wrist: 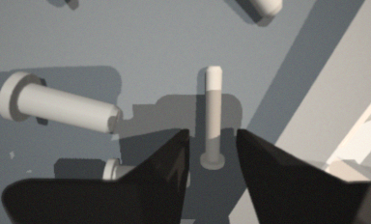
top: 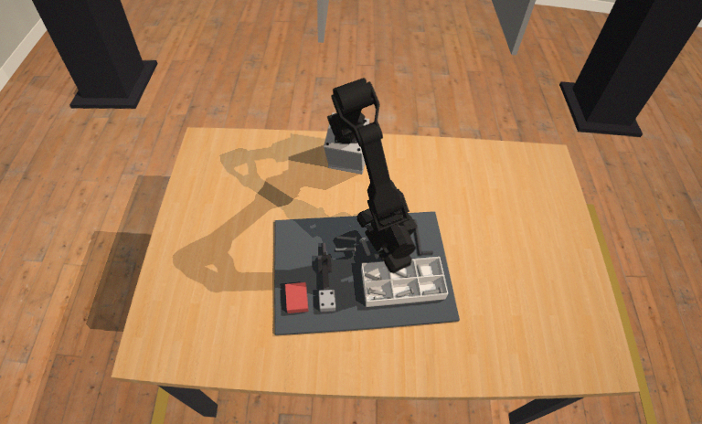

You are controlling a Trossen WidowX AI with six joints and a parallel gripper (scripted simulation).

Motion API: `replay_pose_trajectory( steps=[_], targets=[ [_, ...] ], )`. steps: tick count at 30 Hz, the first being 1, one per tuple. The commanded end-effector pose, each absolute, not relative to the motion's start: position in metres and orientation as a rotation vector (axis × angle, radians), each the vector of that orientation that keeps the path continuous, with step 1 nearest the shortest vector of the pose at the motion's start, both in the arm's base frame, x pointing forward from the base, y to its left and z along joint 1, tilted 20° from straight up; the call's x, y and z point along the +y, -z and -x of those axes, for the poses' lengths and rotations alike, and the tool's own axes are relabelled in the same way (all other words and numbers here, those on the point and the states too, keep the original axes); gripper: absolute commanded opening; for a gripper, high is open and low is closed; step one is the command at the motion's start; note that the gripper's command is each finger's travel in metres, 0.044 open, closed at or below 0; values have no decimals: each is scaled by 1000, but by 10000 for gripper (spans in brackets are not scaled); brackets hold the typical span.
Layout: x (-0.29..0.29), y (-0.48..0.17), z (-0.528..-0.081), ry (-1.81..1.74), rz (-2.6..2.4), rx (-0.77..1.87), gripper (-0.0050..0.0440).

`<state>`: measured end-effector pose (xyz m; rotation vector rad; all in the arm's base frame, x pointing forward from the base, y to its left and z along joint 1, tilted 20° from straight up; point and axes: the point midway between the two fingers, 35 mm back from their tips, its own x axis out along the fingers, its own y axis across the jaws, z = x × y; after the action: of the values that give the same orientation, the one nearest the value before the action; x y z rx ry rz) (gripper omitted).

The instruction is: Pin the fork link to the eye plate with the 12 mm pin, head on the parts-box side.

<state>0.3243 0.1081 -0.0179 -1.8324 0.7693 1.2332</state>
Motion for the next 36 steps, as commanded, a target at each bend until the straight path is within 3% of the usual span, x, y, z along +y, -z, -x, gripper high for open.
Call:
replay_pose_trajectory(
  steps=[1, 36],
  targets=[
    [108, 17, -325, -1234, 1835, 762, 130],
    [112, -7, -324, -1203, 1837, 741, 130]
  ],
)
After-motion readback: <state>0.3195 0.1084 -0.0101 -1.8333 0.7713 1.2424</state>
